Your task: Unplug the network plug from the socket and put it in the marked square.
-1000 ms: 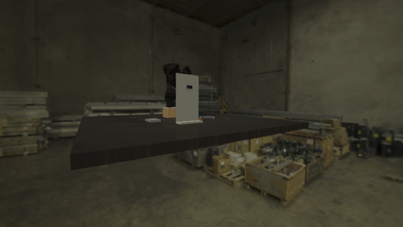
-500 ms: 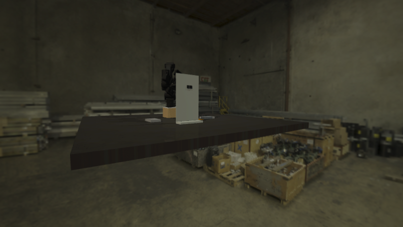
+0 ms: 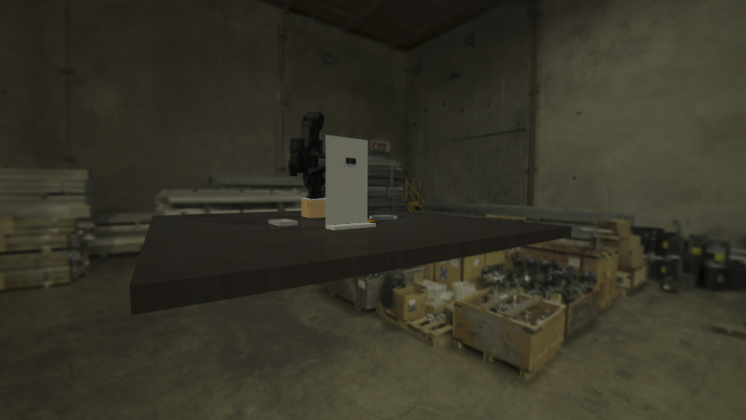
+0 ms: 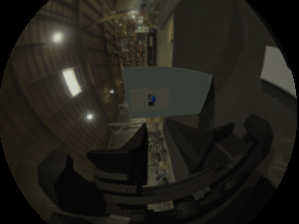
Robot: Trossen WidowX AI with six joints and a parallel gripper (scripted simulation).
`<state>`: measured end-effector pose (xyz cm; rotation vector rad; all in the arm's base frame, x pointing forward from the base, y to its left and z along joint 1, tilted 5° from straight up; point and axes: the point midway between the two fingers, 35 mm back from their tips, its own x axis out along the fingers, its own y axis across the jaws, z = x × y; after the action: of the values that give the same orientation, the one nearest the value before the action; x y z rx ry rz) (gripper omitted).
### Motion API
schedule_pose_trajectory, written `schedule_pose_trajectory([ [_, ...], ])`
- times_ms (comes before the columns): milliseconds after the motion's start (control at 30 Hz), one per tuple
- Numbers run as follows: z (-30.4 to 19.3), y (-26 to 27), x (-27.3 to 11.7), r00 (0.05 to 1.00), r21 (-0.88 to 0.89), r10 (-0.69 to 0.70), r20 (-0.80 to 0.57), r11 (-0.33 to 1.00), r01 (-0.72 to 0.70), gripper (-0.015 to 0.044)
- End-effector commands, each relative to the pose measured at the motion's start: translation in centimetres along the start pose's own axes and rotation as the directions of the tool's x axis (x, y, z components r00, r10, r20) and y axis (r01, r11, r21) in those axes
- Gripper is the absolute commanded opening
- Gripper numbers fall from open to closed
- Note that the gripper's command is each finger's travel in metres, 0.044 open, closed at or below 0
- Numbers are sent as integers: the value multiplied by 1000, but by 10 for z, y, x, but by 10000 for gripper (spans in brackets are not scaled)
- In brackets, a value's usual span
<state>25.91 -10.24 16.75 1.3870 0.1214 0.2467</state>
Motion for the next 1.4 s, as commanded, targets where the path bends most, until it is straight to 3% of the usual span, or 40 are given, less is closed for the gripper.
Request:
schedule_pose_trajectory([
  [0, -5, -7, -12, 1000, 94, -6, -17, 996, 7, 156],
  [200, -4, -8, -10, 1000, 98, -5, -18, 995, 7, 156],
  [667, 9, -8, 45, 1000, 97, -1, -17, 995, 2, 156],
  [1367, 18, -7, 71, 1000, 90, 2, -17, 996, -1, 156],
])
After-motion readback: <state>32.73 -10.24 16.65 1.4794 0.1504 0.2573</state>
